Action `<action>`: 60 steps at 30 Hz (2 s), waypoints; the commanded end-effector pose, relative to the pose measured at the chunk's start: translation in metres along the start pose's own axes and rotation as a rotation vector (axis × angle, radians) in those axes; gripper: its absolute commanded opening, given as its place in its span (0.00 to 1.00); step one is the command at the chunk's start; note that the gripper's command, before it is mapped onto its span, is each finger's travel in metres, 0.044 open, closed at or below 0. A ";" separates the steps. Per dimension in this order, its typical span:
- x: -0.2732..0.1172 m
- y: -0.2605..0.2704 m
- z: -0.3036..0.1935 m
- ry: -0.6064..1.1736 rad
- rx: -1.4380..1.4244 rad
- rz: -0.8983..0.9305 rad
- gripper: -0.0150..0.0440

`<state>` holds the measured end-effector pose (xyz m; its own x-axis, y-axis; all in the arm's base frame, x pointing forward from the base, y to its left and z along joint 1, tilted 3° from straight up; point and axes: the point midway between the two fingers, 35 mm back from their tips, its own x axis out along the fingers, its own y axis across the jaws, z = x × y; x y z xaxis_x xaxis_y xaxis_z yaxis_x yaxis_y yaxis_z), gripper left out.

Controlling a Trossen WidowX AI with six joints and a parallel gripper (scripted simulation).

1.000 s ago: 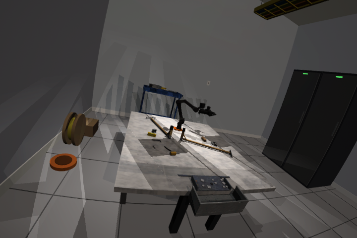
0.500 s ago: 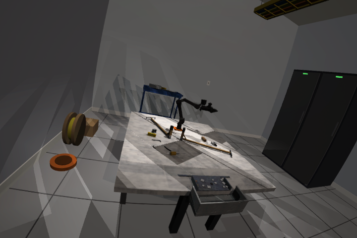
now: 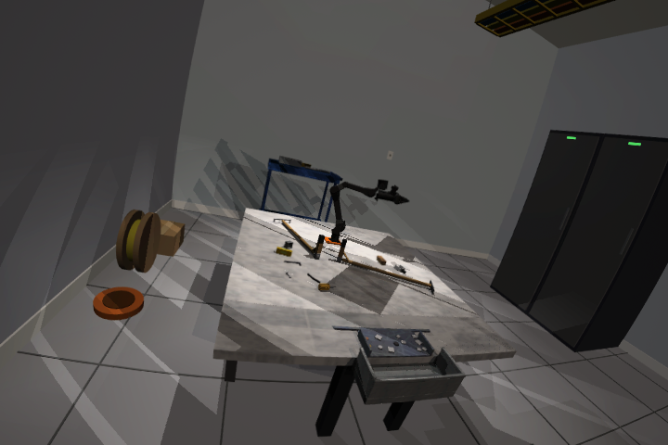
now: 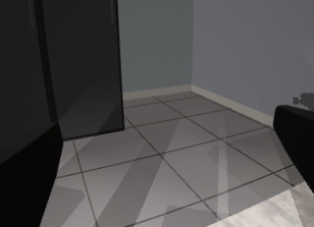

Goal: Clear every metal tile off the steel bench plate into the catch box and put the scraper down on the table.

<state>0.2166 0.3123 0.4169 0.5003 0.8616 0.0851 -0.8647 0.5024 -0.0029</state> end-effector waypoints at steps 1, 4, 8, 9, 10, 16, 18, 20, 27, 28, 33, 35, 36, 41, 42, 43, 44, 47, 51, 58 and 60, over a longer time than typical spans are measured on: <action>-0.001 0.001 0.011 -0.003 0.001 0.005 1.00; -0.002 0.000 0.020 -0.003 0.001 0.005 1.00; -0.003 0.000 0.024 -0.001 0.001 0.003 1.00; -0.004 -0.002 0.024 0.005 0.001 -0.003 1.00; -0.006 -0.006 0.024 0.015 0.001 -0.014 1.00; -0.022 -0.029 0.025 0.087 0.008 -0.093 1.00; -0.029 -0.036 0.025 0.110 0.010 -0.120 1.00; -0.036 -0.043 0.025 0.134 0.014 -0.146 1.00; -0.062 -0.064 0.025 0.216 0.029 -0.238 1.00; -0.067 -0.067 0.024 0.228 0.031 -0.251 1.00; -0.089 -0.079 0.024 0.286 0.046 -0.317 1.00; -0.098 -0.083 0.023 0.310 0.052 -0.343 1.00; -0.103 -0.084 0.023 0.321 0.056 -0.356 1.00; -0.127 -0.091 0.021 0.379 0.075 -0.421 1.00; -0.132 -0.093 0.021 0.391 0.079 -0.434 1.00; -0.138 -0.093 0.020 0.402 0.083 -0.447 1.00; -0.143 -0.094 0.020 0.413 0.087 -0.460 1.00; -0.158 -0.096 0.018 0.448 0.101 -0.498 1.00; -0.172 -0.096 0.017 0.476 0.113 -0.530 1.00; -0.172 -0.097 0.017 0.476 0.113 -0.530 1.00; -0.172 -0.097 0.017 0.476 0.113 -0.530 1.00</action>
<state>0.2136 0.1159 0.4192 0.7937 0.4605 -0.3974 -0.4903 0.8711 0.0302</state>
